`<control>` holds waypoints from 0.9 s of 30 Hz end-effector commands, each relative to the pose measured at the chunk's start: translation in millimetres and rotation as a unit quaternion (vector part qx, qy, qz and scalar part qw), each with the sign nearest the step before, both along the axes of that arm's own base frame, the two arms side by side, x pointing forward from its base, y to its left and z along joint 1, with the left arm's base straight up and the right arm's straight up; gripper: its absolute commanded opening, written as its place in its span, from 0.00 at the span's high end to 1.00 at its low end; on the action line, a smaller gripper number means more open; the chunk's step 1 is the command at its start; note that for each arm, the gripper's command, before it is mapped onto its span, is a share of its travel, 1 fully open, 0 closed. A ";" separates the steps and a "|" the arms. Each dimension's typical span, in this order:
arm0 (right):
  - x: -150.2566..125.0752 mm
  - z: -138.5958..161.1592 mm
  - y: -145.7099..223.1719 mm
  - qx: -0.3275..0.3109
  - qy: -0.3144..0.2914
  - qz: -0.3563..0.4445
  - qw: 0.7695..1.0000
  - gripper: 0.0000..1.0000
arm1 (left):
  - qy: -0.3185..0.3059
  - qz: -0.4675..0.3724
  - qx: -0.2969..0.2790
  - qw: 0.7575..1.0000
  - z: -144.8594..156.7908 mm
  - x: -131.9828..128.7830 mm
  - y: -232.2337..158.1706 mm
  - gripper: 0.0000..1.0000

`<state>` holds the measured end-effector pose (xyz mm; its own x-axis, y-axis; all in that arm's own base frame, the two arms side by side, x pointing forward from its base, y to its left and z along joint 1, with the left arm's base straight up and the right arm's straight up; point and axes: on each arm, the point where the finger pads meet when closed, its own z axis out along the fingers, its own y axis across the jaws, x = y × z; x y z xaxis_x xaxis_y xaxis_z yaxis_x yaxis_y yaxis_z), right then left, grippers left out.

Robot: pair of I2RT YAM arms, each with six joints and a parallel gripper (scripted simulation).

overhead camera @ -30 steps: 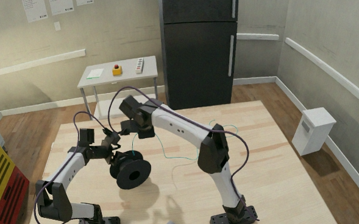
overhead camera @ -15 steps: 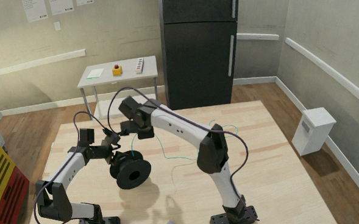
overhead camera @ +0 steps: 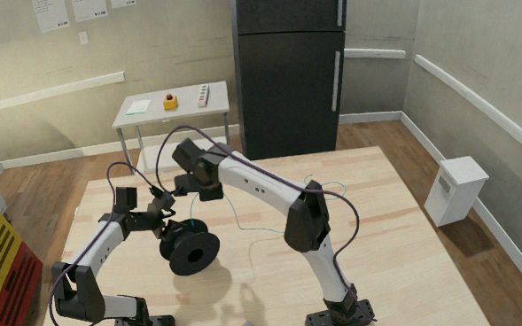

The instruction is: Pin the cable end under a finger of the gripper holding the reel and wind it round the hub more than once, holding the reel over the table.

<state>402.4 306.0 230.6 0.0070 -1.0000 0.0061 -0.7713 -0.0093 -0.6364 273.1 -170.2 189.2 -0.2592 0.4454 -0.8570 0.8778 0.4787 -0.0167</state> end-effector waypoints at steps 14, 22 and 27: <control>-3.2 -4.8 0.7 -0.007 0.006 0.001 1.000 1.00 | -0.017 -0.002 -0.005 1.000 7.6 5.8 -0.4 0.25; -2.5 -4.2 2.5 -0.006 0.005 0.001 1.000 1.00 | -0.012 -0.002 -0.004 1.000 4.5 5.1 -1.0 0.25; -1.3 -3.4 3.4 -0.004 0.004 0.000 1.000 1.00 | -0.009 0.000 -0.002 1.000 3.5 5.5 -4.4 0.25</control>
<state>401.5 305.7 229.5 0.0079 -0.9999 0.0100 -0.7737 -0.0124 -0.6335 273.7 -170.4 187.9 -0.2628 0.4467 -0.8552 0.8771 0.4799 -0.0189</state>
